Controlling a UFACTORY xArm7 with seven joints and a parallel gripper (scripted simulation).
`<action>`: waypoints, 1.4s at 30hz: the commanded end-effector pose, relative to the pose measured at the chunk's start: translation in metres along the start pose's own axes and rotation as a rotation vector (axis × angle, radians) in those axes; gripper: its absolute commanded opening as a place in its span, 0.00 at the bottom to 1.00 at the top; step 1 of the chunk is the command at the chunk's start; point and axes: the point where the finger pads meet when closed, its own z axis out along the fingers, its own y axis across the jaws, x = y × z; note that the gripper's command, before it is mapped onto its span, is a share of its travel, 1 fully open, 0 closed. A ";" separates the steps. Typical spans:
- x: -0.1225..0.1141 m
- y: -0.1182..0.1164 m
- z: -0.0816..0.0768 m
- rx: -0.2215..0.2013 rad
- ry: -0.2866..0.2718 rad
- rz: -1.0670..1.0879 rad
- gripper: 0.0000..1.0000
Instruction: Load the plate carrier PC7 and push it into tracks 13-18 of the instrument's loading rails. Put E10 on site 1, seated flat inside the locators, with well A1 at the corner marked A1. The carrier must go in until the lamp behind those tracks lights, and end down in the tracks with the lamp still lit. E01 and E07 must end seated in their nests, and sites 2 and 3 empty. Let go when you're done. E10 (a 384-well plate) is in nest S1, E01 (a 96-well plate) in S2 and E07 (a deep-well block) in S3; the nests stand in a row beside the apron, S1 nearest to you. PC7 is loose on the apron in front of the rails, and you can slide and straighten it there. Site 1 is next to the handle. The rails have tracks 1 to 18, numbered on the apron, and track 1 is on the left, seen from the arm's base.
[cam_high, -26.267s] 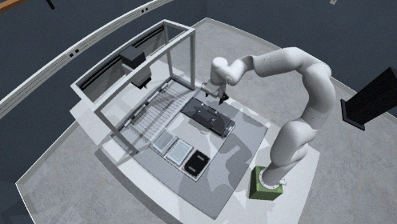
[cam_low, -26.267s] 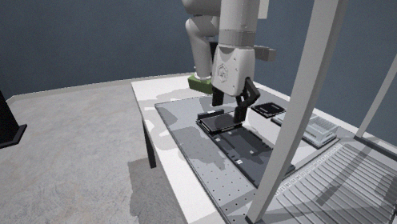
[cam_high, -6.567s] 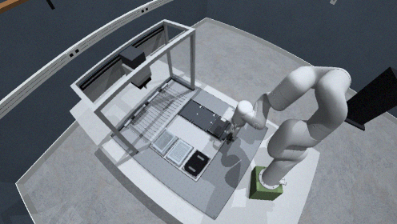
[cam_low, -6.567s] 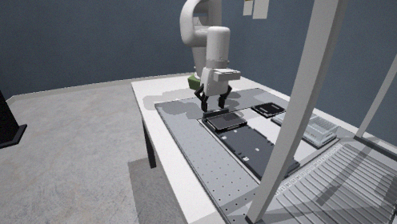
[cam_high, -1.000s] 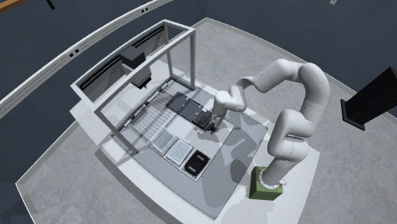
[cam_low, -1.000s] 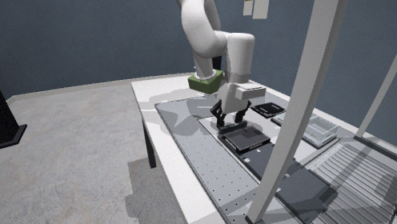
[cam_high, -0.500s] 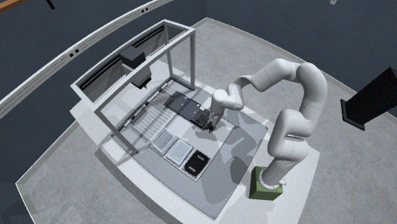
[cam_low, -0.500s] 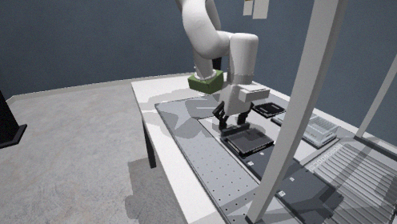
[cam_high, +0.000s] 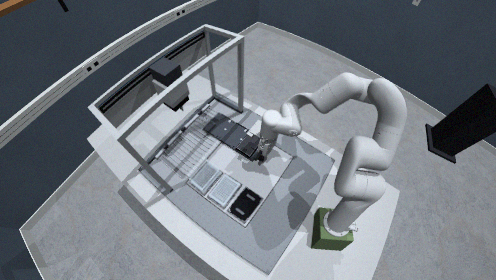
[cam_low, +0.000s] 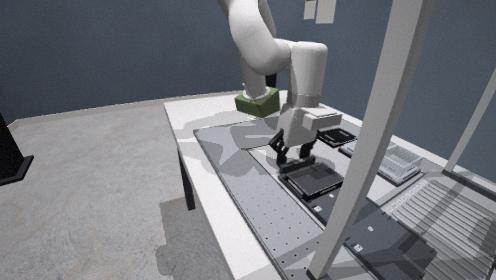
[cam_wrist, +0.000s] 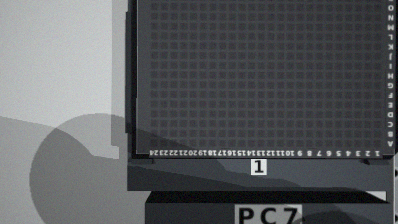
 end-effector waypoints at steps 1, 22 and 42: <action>0.005 0.000 -0.001 -0.001 0.005 -0.001 0.82; 0.024 0.000 -0.002 -0.001 0.005 -0.001 0.82; 0.042 0.000 -0.002 -0.001 0.005 -0.001 0.82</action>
